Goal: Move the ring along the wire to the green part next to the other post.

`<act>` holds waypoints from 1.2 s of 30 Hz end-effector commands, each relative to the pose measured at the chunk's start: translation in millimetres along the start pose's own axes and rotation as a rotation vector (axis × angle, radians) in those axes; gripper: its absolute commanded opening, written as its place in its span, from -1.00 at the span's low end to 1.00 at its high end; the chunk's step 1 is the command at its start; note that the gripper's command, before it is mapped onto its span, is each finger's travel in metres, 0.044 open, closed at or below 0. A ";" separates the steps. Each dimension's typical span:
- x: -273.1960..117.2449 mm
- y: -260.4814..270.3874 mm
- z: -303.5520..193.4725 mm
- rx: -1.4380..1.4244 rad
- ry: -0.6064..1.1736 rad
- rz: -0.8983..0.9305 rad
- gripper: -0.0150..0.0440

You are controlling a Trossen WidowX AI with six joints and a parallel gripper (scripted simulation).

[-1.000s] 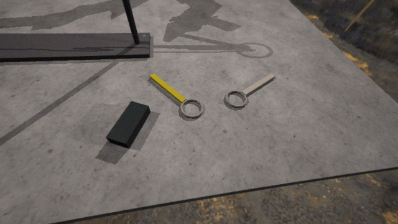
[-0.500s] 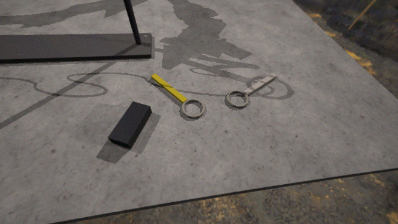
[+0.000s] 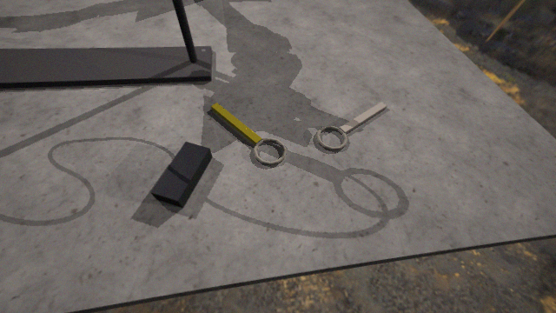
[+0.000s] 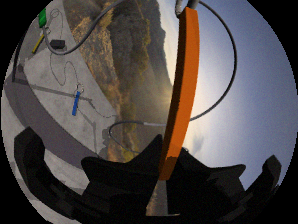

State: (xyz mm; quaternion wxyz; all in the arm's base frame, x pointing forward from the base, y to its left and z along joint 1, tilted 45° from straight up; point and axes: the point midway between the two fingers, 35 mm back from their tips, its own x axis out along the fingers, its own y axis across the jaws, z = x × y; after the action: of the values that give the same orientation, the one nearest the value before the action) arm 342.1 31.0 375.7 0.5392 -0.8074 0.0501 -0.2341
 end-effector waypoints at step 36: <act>-0.6 -16.6 4.8 -0.440 -0.060 -0.235 -1.00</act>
State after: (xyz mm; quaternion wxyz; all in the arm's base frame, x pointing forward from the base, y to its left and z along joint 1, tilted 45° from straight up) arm 341.1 40.0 388.4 0.3443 -0.9039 -0.0025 -0.2536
